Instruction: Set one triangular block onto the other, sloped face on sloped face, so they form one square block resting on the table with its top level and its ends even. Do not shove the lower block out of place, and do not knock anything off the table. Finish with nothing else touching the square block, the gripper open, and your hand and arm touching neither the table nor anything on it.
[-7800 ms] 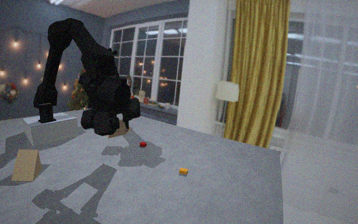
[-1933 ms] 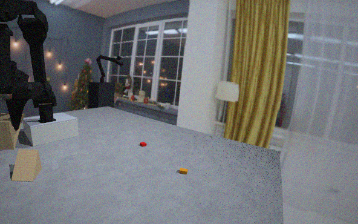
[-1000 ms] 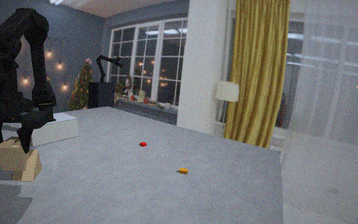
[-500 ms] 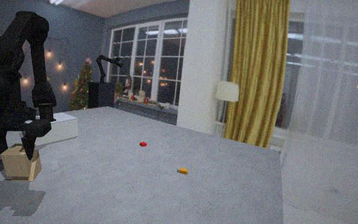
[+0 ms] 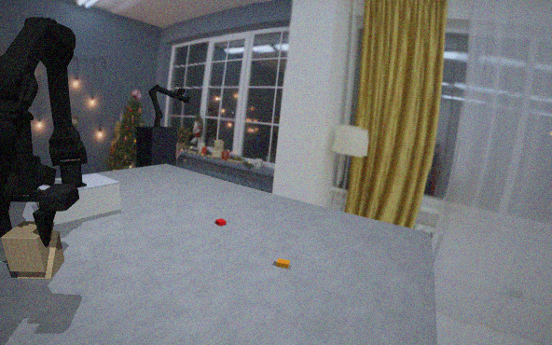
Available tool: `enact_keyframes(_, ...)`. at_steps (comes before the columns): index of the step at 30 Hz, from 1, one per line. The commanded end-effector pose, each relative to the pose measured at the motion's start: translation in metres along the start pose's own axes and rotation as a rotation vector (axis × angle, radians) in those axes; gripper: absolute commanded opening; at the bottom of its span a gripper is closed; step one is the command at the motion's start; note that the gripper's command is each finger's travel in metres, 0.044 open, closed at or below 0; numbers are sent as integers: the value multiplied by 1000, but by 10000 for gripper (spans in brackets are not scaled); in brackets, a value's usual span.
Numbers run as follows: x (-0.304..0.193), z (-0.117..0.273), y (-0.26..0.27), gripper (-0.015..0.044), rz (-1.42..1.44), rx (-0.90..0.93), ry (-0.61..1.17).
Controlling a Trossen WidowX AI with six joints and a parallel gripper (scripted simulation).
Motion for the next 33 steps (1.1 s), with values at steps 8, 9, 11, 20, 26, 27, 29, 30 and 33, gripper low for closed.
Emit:
enact_keyframes(8, -1, 2, 1, 0, 8, 5, 9)
enact_keyframes(9, -1, 2, 1, 0, 8, 5, 9)
enact_keyframes(11, -1, 2, 1, 0, 9, 6, 11)
enact_keyframes(20, 0, -2, 1, 0, 9, 6, 10)
enact_keyframes(26, 2, -5, 1, 0, 9, 6, 10)
enact_keyframes(27, 2, -6, 1, 0, 9, 6, 10)
enact_keyframes(29, 3, -7, 2, 0, 9, 6, 10)
enact_keyframes(30, 3, -8, 2, 0, 9, 6, 10)
enact_keyframes(33, 4, -10, 2, 0, 9, 6, 10)
Point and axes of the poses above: the point midway between the two fingers, 35 mm back from their tips, its own z axis back along the fingers, its own y axis across the jaws, x = y × z, the point moved 4 cm from there along z, back along the fingers, and after that the axes turned 4 degrees about -z, right-handed, at the moved point
